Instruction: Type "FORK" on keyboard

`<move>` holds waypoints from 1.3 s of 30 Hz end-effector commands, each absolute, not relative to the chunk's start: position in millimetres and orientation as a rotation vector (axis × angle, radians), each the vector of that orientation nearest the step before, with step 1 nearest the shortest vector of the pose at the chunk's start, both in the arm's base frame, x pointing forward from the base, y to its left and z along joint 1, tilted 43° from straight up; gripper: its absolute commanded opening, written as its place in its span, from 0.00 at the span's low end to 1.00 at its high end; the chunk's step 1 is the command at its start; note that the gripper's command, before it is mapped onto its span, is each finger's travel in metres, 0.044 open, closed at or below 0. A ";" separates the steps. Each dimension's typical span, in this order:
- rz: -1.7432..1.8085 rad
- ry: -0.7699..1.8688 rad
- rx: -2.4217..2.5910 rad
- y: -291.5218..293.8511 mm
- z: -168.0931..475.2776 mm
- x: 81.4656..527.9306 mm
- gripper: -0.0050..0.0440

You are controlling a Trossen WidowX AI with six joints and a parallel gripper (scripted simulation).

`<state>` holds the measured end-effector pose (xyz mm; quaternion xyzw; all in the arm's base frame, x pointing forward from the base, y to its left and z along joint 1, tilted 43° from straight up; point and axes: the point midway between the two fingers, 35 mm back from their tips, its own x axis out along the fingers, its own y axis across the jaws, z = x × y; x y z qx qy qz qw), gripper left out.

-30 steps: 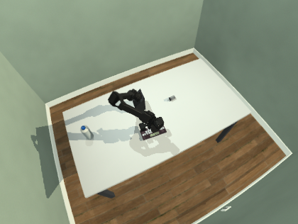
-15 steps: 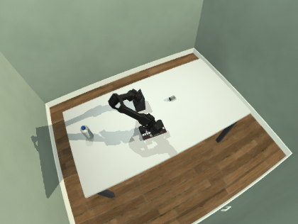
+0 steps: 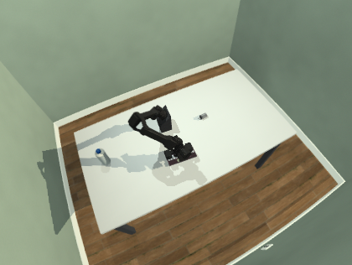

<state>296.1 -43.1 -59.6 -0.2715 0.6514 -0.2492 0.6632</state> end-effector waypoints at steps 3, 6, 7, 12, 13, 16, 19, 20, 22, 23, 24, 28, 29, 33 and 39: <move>-0.565 1.458 -0.611 -43.8 -57.8 298.5 0.00; -0.566 1.456 -0.610 -43.6 -57.7 298.7 0.00; -0.566 1.456 -0.610 -43.6 -57.7 298.7 0.00; -0.564 1.451 -0.605 -42.5 -56.5 300.6 0.00; -0.564 1.451 -0.605 -42.5 -56.5 300.6 0.00; -0.564 1.451 -0.605 -42.5 -56.5 300.6 0.00; -0.564 1.451 -0.605 -42.8 -56.8 300.7 0.00; -0.564 1.451 -0.605 -42.8 -56.8 300.7 0.00; -0.564 1.451 -0.605 -42.9 -56.9 300.7 0.00; -0.565 1.455 -0.608 -43.6 -57.8 299.5 0.00; -0.565 1.459 -0.611 -44.3 -58.8 298.4 0.00; -0.566 1.465 -0.615 -45.4 -60.5 296.7 0.00; -0.566 1.465 -0.615 -45.6 -60.6 296.7 0.00; -0.567 1.462 -0.612 -45.0 -59.6 297.5 0.00; -0.567 1.462 -0.612 -45.0 -59.6 297.5 0.00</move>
